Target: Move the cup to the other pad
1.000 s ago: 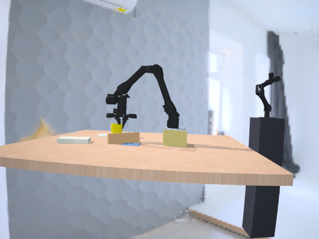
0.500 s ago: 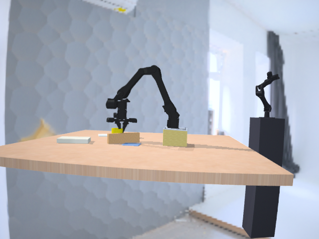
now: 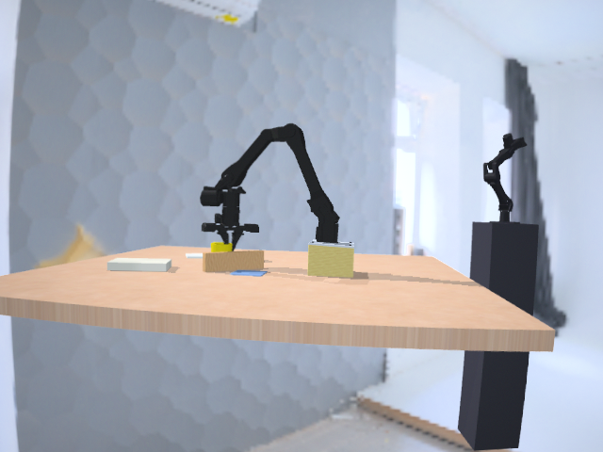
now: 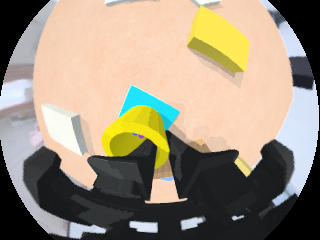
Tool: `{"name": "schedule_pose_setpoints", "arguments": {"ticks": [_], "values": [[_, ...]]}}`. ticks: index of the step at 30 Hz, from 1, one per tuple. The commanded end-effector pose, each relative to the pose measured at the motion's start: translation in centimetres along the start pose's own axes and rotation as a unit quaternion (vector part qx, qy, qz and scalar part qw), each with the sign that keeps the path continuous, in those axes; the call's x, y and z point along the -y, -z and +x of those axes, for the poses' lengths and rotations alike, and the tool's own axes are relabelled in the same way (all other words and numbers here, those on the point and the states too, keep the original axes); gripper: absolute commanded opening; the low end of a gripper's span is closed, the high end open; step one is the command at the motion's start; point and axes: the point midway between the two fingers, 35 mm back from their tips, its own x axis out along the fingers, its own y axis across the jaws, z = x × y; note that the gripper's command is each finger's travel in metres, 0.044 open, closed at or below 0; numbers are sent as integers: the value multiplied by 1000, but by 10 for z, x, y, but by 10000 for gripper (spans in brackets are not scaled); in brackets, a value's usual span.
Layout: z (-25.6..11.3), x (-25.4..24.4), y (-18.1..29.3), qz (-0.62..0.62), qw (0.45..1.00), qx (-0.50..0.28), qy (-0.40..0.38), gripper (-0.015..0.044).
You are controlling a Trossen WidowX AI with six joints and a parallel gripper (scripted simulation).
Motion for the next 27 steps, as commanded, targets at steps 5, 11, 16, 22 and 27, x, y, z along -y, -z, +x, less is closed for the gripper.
{"name": "schedule_pose_setpoints", "arguments": {"ticks": [5,11,16,22,27], "values": [[0,0,0,0,1000,0,0,146],[-2,0,0,0,1000,0,0,146],[-11,-1,0,-1,1000,0,1,146],[-23,-1,0,-1,1000,0,2,146],[-33,-1,0,-2,1000,0,2,146]]}}
